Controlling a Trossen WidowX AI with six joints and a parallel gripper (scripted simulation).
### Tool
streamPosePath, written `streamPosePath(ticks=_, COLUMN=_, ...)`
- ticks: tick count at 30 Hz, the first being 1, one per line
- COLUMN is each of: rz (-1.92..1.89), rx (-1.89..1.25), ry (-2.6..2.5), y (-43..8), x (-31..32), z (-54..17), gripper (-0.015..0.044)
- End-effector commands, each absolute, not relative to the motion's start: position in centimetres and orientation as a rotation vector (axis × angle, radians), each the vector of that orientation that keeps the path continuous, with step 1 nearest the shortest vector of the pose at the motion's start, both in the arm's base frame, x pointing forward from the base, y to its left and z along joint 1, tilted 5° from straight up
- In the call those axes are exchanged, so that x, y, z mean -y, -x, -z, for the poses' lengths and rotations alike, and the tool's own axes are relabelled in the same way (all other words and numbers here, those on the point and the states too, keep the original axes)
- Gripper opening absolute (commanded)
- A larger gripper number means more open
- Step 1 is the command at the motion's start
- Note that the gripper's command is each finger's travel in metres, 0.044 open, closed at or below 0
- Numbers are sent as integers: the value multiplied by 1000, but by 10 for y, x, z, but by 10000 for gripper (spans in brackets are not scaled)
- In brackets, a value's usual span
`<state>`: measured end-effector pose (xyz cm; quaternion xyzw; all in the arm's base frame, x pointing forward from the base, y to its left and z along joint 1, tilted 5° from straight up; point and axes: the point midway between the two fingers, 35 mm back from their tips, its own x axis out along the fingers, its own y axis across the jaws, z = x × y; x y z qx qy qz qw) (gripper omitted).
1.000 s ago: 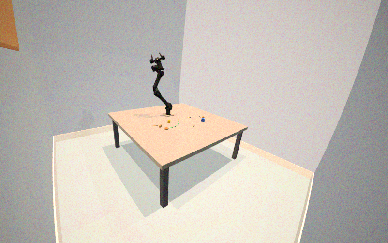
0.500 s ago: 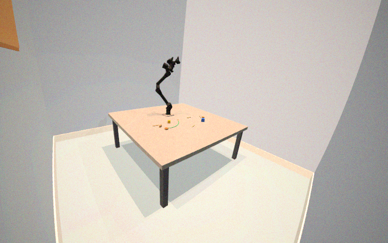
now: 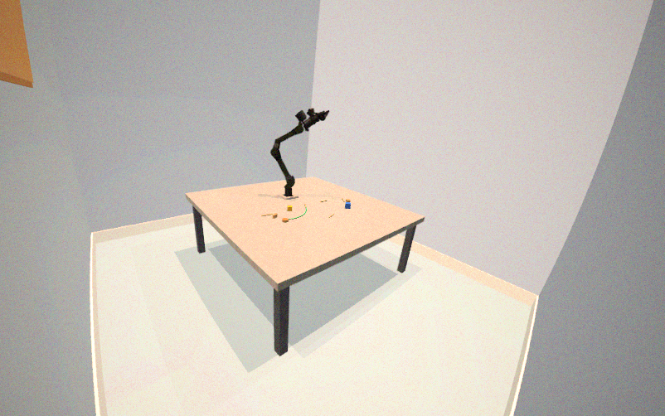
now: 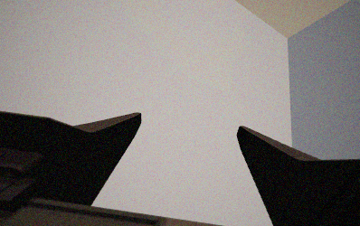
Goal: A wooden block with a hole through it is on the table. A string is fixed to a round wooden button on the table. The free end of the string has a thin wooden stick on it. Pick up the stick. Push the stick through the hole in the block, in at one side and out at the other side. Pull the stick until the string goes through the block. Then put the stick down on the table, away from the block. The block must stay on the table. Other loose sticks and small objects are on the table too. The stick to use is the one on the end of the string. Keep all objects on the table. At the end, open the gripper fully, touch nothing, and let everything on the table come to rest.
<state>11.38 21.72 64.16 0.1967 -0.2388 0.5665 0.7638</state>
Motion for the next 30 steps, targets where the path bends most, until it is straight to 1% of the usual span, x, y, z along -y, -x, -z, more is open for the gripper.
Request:
streamPosePath(ticks=1, rz=-1111, rx=440, ry=-283, y=-160, x=-236, z=-608, gripper=440)
streamPosePath(ticks=5, rz=-963, rx=350, ry=-98, y=-215, x=-242, z=-565, gripper=440)
streamPosePath(ticks=9, rz=-828, rx=243, ry=81, y=-266, x=-234, z=-519, gripper=440)
streamPosePath(ticks=17, rz=-616, rx=-31, ry=404, y=-352, x=-187, z=-418, gripper=440)
streamPosePath(ticks=24, rz=-497, rx=-322, ry=636, y=-395, x=-119, z=-327, gripper=440)
streamPosePath(ticks=30, rz=-457, rx=-598, ry=784, y=-404, x=-50, z=-252, gripper=440)
